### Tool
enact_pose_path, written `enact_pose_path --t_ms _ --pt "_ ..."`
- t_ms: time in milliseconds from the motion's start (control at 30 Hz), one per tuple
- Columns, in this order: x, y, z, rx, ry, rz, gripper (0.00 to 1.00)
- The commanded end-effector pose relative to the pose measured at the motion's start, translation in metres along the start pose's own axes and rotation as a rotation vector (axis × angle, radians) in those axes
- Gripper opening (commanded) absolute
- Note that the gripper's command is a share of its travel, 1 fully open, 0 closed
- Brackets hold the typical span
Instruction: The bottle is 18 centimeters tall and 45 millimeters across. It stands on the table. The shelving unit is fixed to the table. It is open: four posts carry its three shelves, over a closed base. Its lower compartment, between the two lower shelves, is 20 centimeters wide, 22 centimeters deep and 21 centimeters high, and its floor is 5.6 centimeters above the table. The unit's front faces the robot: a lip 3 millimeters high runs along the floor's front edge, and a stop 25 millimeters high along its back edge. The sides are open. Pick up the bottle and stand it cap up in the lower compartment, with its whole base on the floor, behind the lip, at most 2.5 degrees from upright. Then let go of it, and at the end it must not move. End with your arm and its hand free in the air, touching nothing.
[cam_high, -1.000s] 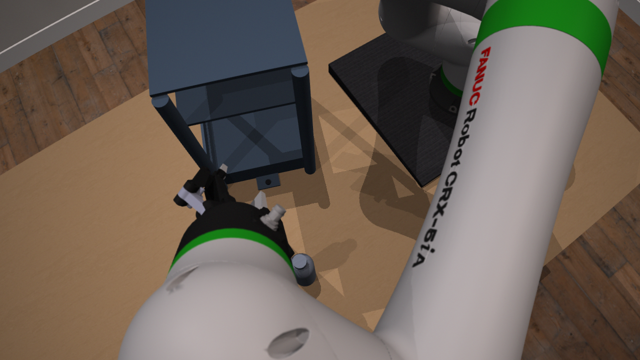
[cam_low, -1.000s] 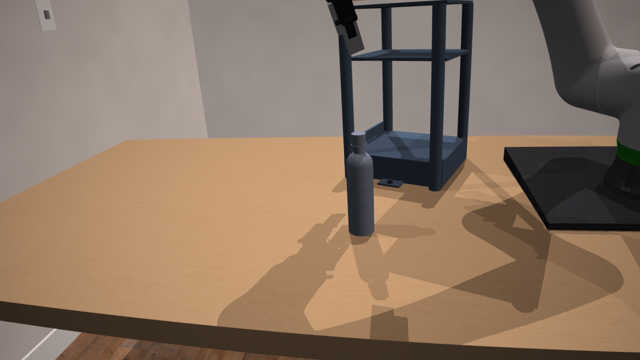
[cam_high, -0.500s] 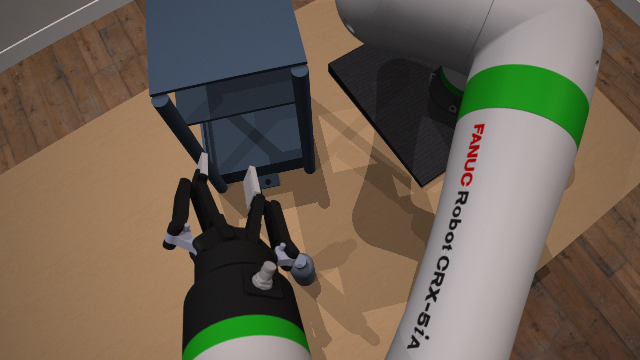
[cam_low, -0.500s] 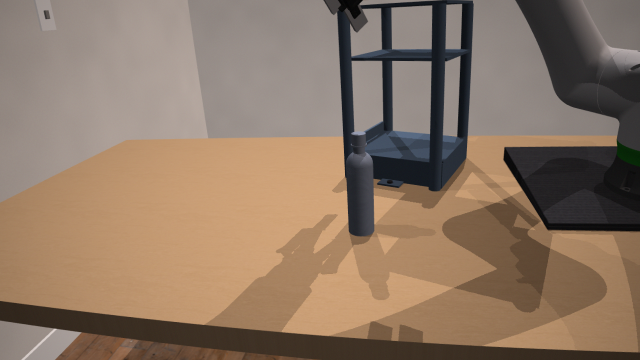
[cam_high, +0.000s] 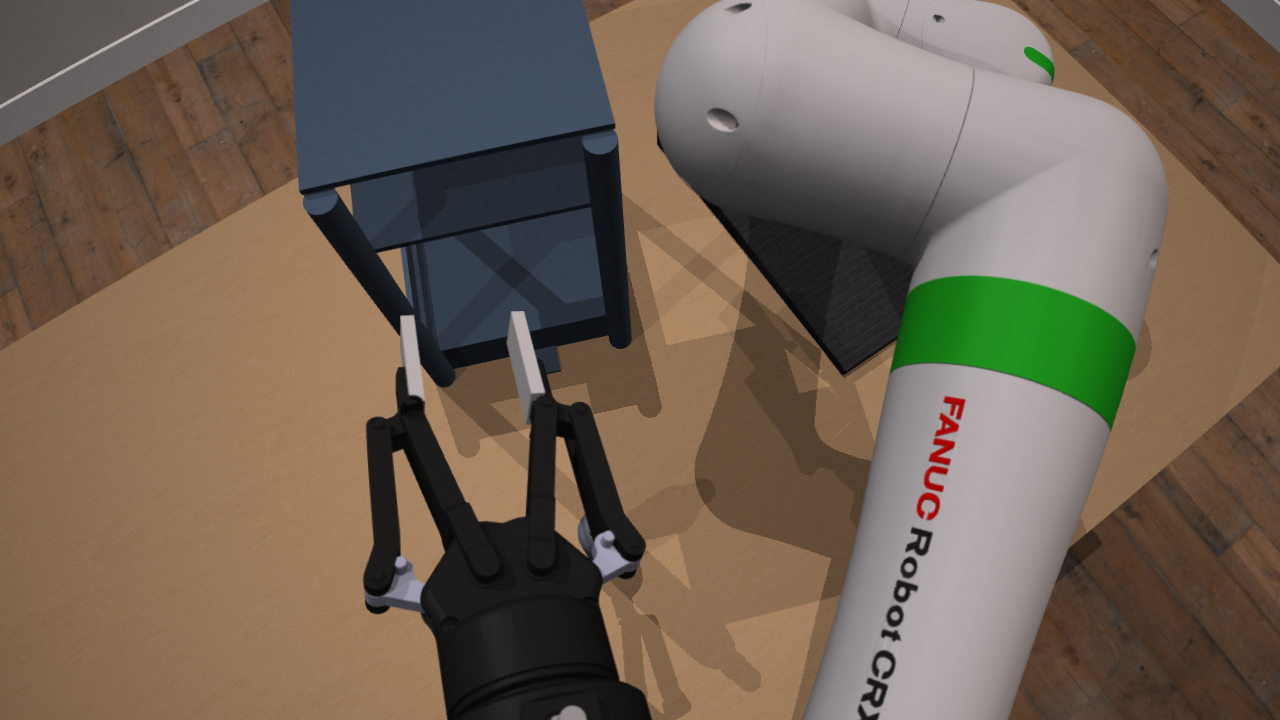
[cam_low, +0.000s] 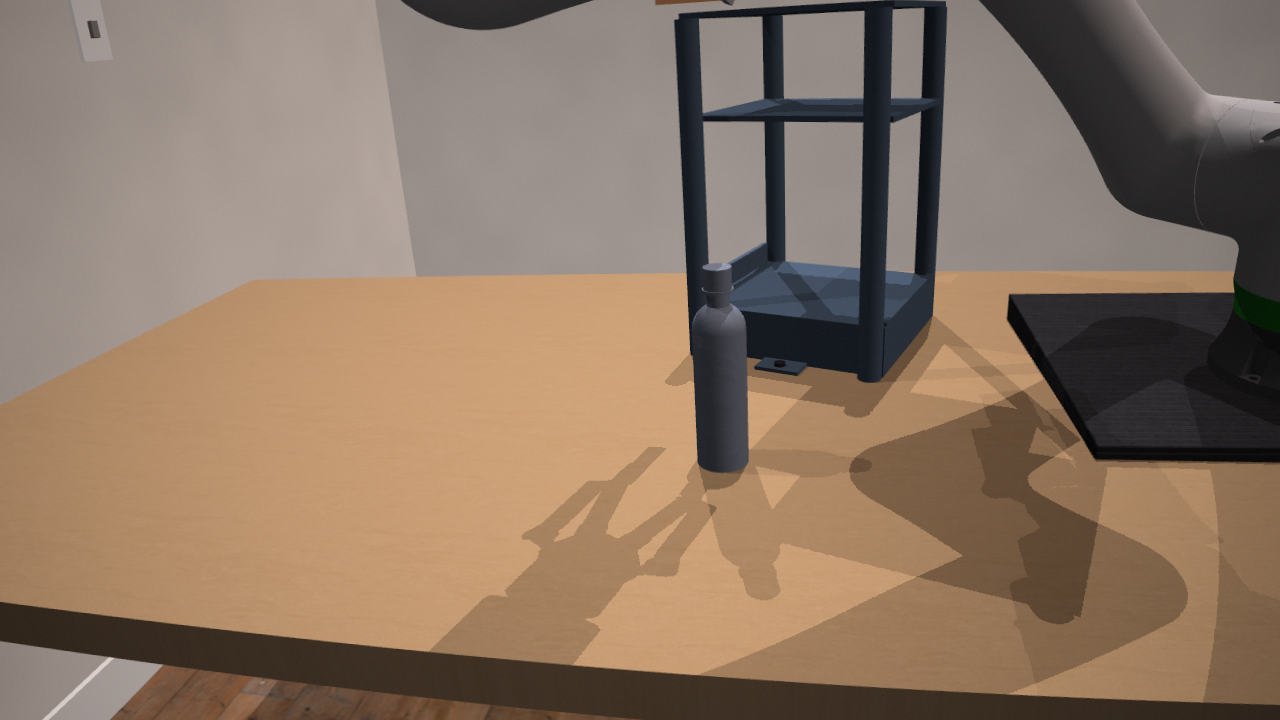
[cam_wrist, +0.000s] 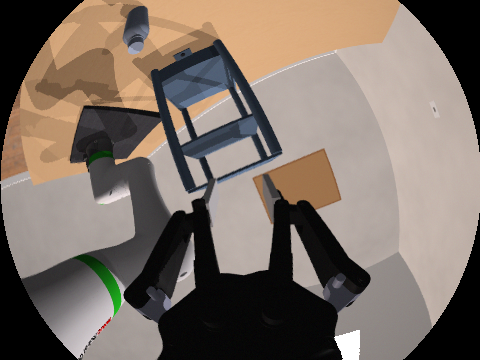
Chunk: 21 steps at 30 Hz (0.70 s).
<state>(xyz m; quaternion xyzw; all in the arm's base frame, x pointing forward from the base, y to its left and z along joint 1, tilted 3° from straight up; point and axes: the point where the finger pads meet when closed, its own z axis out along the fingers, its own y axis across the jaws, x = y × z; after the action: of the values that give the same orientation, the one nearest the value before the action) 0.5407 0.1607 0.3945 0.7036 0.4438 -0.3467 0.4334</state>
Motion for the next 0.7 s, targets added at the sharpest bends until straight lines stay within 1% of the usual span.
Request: enact_pose_path --t_ms 0,67,133,200,367,467,667 --pt "-0.01 -0.006 -0.018 -0.009 -0.119 -0.117 0.38" --pt "-0.013 -0.01 -0.027 -0.01 -0.16 -0.155 0.38" --pt "-0.013 -0.01 -0.027 -0.01 -0.16 -0.155 0.38" --pt "-0.017 -0.02 -0.043 -0.006 -0.238 -0.226 0.38" --pt "-0.02 -0.036 -0.064 0.01 -0.329 -0.306 0.38" --pt "-0.021 -0.04 -0.069 0.015 -0.348 -0.322 0.38" --pt "-0.021 -0.04 -0.069 0.015 -0.349 -0.323 0.38"
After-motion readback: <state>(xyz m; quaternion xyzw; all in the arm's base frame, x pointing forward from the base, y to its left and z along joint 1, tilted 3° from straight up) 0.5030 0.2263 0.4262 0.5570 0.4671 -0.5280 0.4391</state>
